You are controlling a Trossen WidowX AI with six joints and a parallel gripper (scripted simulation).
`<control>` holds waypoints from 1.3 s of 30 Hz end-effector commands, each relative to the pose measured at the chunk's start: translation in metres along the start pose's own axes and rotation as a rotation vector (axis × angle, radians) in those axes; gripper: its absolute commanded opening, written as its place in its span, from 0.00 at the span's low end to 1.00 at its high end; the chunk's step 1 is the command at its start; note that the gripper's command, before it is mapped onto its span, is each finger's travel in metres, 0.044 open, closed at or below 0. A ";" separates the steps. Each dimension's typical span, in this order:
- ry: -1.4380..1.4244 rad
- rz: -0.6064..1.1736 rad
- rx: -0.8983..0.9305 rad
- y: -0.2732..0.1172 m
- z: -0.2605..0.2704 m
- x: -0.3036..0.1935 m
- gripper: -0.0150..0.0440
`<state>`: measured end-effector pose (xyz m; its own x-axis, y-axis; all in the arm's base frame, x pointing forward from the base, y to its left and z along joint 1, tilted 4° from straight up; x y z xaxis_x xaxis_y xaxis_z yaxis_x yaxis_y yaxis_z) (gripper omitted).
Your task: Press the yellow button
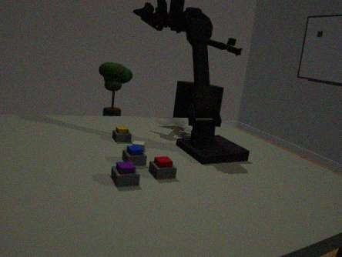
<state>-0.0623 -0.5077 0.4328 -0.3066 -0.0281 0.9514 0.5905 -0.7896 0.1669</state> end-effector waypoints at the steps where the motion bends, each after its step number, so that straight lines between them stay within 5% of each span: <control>1: 0.057 0.118 -0.024 0.035 0.040 -0.046 0.93; 9: 0.076 0.387 -0.036 0.061 0.117 -0.131 0.93; 17: -0.013 0.736 0.005 0.039 0.203 -0.217 0.93; 25: -0.222 1.127 0.126 -0.030 0.280 -0.287 0.93; 35: -0.658 1.616 0.412 -0.162 0.333 -0.330 0.93; 39: -0.710 1.661 0.448 -0.176 0.335 -0.331 0.93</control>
<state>0.1975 -0.1720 0.1794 0.9486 -0.2648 0.1735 0.1686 -0.0414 -0.9848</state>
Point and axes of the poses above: the point midway between the two fingers, 35 mm back from their tips, its own y axis out along the fingers, its own z axis across the jaws, x = y × z, the point moved 2 cm from there along -y, back along the fingers, and after that the axes turned 3 degrees about y, right-handed, at the moved point
